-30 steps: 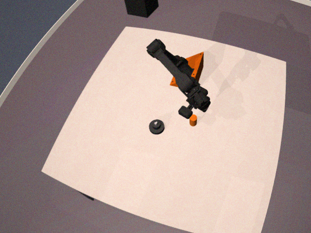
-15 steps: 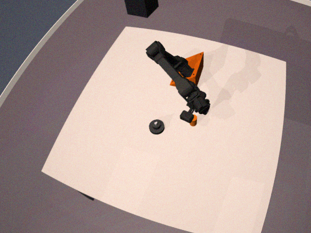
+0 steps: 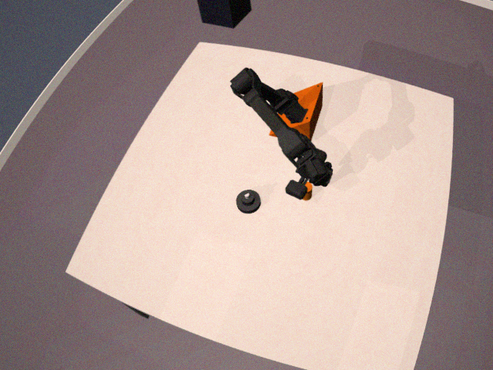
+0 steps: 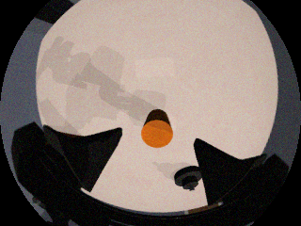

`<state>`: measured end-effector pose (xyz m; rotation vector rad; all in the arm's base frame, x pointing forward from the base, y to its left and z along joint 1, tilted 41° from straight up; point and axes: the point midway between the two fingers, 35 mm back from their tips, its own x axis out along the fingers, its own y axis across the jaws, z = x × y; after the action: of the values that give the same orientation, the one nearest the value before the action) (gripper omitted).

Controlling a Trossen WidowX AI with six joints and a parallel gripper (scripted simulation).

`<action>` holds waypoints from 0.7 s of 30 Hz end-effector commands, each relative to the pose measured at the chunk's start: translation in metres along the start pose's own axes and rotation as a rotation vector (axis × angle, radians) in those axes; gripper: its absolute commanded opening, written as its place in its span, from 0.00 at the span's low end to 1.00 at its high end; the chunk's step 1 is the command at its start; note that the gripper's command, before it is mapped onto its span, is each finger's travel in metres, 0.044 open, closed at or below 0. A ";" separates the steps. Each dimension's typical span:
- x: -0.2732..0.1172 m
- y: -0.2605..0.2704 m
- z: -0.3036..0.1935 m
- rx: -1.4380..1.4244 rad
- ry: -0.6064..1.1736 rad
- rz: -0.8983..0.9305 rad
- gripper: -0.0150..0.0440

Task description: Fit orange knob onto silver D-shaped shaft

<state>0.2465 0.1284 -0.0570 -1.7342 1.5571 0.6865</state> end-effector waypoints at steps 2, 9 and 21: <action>0.012 0.001 -0.001 -0.006 0.008 0.004 1.00; 0.023 0.001 -0.001 -0.005 0.009 0.004 1.00; 0.042 0.001 -0.002 -0.005 0.010 0.004 1.00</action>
<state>0.2522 0.1070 -0.0832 -1.7353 1.5578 0.6851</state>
